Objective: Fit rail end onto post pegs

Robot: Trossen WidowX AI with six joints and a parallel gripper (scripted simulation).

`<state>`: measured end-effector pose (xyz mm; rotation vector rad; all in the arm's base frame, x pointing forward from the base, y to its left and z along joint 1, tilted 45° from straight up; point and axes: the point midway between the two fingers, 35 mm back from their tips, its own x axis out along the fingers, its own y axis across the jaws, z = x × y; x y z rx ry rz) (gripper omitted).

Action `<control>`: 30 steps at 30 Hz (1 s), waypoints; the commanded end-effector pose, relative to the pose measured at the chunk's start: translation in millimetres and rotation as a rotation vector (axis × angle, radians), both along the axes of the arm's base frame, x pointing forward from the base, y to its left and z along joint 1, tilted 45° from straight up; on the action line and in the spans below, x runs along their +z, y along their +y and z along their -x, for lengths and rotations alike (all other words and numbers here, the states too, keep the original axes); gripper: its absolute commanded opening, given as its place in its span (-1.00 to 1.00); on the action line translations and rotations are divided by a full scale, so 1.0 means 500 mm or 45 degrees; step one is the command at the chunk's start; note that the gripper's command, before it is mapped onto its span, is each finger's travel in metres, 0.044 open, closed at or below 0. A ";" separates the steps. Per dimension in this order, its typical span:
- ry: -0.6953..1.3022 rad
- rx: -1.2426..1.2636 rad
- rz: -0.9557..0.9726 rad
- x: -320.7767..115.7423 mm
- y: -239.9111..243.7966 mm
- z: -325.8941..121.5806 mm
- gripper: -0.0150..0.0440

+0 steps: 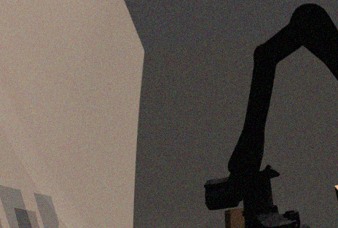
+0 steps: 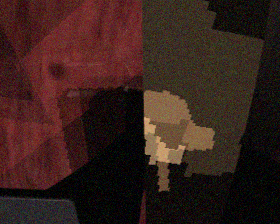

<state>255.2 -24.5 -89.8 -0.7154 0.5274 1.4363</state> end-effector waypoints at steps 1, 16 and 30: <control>-0.012 -0.006 -0.006 0.007 -0.007 -0.003 -0.49; -0.012 -0.006 -0.005 0.018 -0.017 -0.004 -0.49; -0.012 -0.006 -0.005 0.028 -0.027 -0.003 -0.49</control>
